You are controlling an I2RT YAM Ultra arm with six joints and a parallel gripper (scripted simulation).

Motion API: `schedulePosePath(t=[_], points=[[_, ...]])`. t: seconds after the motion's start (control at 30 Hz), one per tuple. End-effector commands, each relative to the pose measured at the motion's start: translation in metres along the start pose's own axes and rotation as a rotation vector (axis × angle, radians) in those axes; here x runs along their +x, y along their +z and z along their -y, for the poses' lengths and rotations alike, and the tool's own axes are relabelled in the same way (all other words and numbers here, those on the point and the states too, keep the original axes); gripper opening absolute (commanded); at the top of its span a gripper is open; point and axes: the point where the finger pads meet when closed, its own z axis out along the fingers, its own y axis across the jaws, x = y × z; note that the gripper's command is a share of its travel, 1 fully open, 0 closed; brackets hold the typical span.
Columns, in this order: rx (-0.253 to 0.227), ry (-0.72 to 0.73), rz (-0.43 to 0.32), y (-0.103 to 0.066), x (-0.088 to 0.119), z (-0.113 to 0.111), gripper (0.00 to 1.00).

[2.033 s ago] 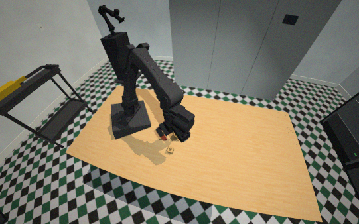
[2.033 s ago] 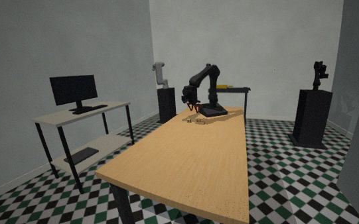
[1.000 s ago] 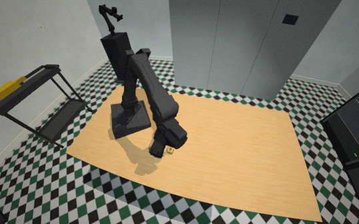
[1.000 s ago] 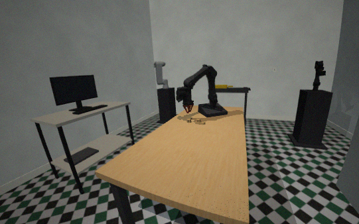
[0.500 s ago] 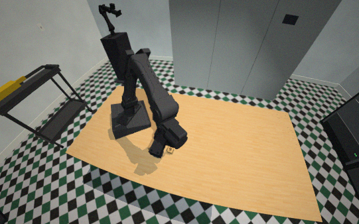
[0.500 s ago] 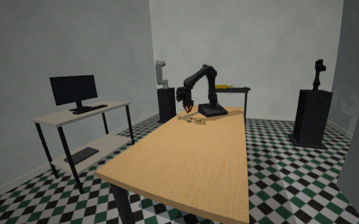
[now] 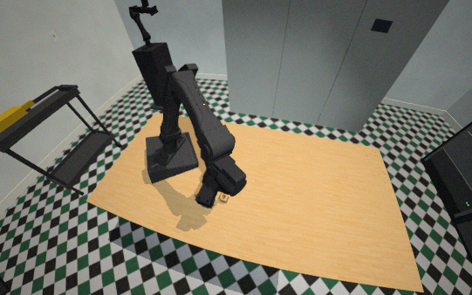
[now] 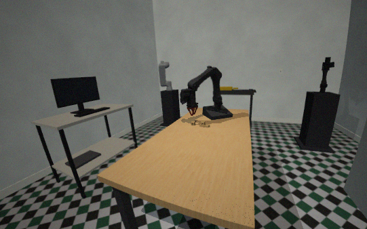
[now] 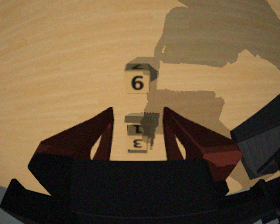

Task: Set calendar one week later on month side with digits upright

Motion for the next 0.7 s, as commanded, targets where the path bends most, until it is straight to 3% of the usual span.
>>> schedulePosePath(t=[0.0, 0.67], points=[[-0.012, 0.001, 0.008, -0.0039, -0.002, -0.0022, 0.45], [-0.012, 0.002, 0.008, 0.0045, -0.002, -0.0024, 0.45]])
